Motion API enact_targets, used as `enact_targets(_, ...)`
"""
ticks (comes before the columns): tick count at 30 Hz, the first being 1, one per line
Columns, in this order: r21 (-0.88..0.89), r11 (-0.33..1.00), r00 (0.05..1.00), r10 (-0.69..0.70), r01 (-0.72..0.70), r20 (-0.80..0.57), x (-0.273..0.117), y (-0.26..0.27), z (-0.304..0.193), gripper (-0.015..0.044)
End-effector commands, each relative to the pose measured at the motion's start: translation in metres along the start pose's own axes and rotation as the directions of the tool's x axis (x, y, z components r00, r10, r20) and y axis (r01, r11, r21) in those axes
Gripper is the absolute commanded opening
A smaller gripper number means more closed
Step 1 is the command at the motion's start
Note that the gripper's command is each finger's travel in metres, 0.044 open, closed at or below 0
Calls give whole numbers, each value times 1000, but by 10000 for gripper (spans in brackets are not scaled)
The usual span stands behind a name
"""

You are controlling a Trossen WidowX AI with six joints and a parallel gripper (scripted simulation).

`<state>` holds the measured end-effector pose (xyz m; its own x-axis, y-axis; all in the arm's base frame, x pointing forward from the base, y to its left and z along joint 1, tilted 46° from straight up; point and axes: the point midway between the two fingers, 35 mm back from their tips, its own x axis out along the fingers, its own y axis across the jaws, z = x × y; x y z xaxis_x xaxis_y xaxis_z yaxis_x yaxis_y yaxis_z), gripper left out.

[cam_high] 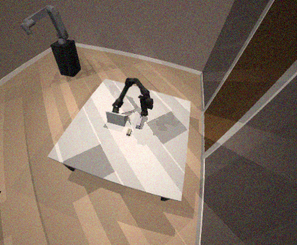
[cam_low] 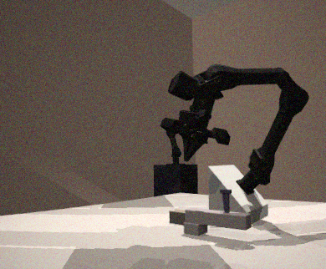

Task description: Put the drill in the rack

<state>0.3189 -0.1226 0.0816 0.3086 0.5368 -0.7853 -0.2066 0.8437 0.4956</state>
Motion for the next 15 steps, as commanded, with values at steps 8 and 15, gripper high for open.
enact_targets(8,286,940,945,252,-187,-209,32,104,-33,0)
enact_targets(15,277,943,947,246,-185,-207,34,101,-32,0)
